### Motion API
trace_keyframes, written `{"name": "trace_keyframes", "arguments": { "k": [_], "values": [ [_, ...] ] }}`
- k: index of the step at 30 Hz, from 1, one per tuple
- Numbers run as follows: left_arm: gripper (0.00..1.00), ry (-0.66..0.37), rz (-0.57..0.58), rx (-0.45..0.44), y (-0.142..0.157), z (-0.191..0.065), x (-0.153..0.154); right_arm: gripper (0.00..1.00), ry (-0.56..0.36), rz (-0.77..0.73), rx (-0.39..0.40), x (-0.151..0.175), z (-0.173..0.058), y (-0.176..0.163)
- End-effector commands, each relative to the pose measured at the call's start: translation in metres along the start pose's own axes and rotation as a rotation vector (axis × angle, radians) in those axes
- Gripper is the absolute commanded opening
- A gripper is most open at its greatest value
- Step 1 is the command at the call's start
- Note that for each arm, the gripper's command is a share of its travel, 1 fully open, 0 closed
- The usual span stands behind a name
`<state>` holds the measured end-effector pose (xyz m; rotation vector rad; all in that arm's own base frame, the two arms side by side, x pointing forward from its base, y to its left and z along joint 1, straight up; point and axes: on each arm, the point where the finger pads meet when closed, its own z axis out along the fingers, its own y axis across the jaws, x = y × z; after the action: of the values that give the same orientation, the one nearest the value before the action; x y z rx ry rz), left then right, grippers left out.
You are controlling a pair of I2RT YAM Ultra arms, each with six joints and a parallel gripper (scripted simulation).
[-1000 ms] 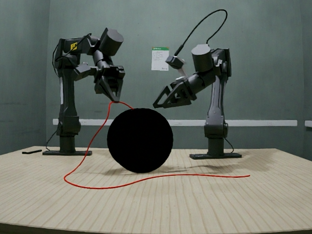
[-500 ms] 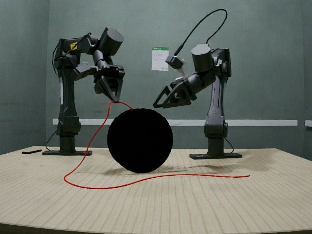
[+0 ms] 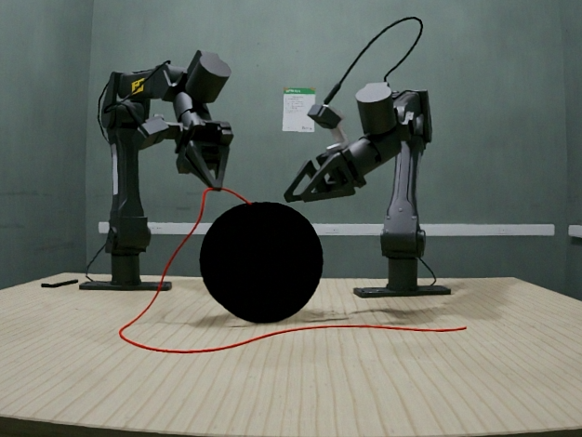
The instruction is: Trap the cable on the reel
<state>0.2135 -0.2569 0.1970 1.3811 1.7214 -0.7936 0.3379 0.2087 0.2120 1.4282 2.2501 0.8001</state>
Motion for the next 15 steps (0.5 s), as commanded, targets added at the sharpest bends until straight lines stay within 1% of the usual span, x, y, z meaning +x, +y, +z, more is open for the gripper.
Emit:
{"name": "trace_keyframes", "arguments": {
  "k": [1, 2, 3, 5, 6, 7, 8, 9, 10, 13, 15],
  "values": [
    [0.75, 0.019, -0.020, 0.012, -0.002, 0.008, 0.007, 0.00, -0.013, 0.004, -0.026, -0.003, -0.002, 0.009],
    [0.75, 0.022, -0.022, 0.013, -0.003, 0.010, 0.012, 0.00, -0.013, 0.004, -0.023, -0.003, 0.000, 0.007],
    [0.75, 0.014, -0.015, 0.009, -0.001, 0.009, 0.005, 0.00, -0.014, 0.003, -0.018, -0.004, 0.001, 0.005],
    [0.75, 0.018, -0.019, 0.011, -0.003, 0.013, 0.010, 0.00, -0.016, 0.002, -0.006, -0.004, 0.003, -0.001],
    [0.75, 0.012, -0.013, 0.007, -0.001, 0.013, 0.004, 0.00, -0.017, 0.002, -0.001, -0.005, 0.004, -0.004],
    [0.75, 0.015, -0.015, 0.009, -0.002, 0.015, 0.007, 0.00, -0.016, 0.003, -0.013, -0.005, -0.001, 0.001],
    [0.75, 0.018, -0.018, 0.011, -0.003, 0.017, 0.009, 0.00, -0.017, 0.002, -0.004, -0.005, 0.001, -0.003],
    [0.75, 0.023, -0.022, 0.013, -0.003, 0.020, 0.012, 0.00, -0.016, 0.003, -0.015, -0.005, -0.003, 0.001],
    [0.75, 0.011, -0.011, 0.007, -0.001, 0.019, 0.003, 0.00, -0.016, 0.003, -0.017, -0.005, -0.003, 0.001],
    [0.75, 0.019, -0.018, 0.010, -0.002, 0.027, 0.009, 0.00, -0.016, 0.004, -0.018, -0.006, -0.004, 0.000],
    [0.75, 0.019, -0.018, 0.010, -0.002, 0.027, 0.009, 0.00, -0.016, 0.004, -0.018, -0.006, -0.004, 0.000]
  ]
}}
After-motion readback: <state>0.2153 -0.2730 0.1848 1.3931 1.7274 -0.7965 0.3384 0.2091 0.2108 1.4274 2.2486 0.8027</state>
